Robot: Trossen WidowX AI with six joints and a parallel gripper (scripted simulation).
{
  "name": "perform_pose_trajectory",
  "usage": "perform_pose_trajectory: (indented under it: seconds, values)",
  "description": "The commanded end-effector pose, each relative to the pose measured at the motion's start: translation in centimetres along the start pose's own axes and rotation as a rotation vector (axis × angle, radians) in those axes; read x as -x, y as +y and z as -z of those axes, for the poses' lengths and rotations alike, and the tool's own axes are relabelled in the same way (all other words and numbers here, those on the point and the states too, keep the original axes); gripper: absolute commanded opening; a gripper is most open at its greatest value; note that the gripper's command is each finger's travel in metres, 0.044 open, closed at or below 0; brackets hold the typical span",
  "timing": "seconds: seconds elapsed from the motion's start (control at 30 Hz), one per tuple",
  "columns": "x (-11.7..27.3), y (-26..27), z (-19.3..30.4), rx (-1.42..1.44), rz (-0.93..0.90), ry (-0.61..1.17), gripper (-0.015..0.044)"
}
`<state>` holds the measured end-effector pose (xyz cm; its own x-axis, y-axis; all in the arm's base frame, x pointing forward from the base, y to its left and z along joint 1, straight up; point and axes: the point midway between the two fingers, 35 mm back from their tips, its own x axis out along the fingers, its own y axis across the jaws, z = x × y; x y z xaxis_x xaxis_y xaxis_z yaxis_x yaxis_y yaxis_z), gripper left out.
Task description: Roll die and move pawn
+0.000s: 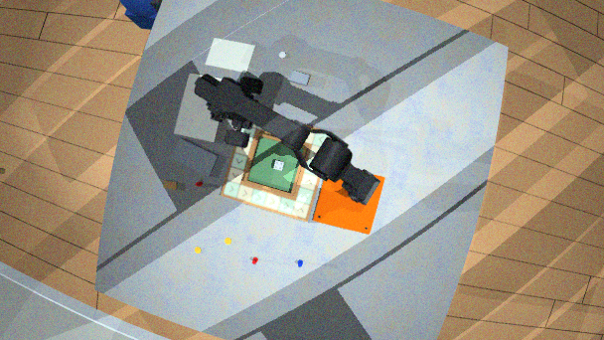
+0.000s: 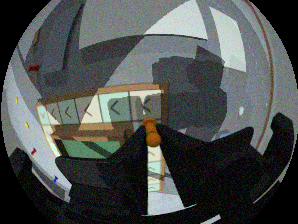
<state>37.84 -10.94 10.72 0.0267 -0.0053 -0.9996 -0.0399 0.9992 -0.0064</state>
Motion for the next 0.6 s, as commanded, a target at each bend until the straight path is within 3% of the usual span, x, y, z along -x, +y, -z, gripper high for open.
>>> perform_pose_trajectory:
  seconds: [0.0,0.3,0.57]
  values:
    - [-0.2,0.0,-0.6,-0.008,0.003,-0.01,0.0]
    - [-3.4,0.0,-0.6,-0.008,0.003,-0.01,0.0]
    - [-4.0,0.0,-0.6,-0.008,0.003,-0.01,0.0]
